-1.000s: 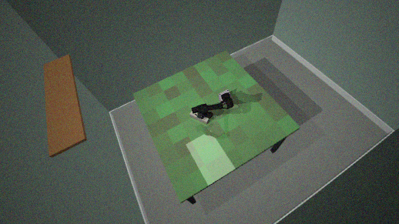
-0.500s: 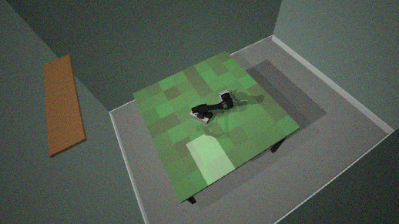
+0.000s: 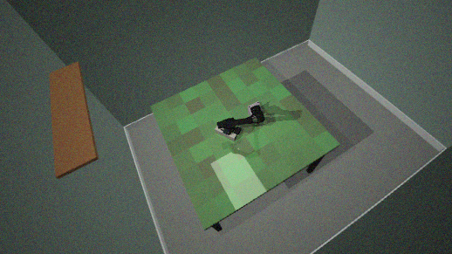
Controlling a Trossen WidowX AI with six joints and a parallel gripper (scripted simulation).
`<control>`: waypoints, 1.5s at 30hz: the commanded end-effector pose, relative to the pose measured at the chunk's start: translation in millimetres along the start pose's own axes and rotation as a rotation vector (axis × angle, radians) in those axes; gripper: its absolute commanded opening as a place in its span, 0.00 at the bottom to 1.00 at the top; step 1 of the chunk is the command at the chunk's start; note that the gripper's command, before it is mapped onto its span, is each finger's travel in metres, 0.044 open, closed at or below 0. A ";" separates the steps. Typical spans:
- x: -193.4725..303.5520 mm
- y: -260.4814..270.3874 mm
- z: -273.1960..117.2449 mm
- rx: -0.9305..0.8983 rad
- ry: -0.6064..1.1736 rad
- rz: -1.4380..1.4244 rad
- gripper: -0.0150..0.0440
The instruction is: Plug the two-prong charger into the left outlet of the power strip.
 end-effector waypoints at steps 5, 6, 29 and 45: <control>1.3 -0.4 -0.1 -0.003 -0.006 -0.002 1.00; 1.7 -0.5 0.0 -0.003 -0.007 -0.002 1.00; 10.7 -2.8 1.1 -0.010 -0.024 -0.010 1.00; 25.6 -7.7 2.3 -0.010 -0.026 -0.011 1.00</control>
Point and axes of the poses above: the point midway between the two fingers, 35 mm back from their tips, its own z axis out along the fingers, its own y axis across the jaws, x = y × z, the point moved 4 cm from there along -z, back along the fingers, and after that the axes turned 12 degrees about z, right-handed, at the moved point
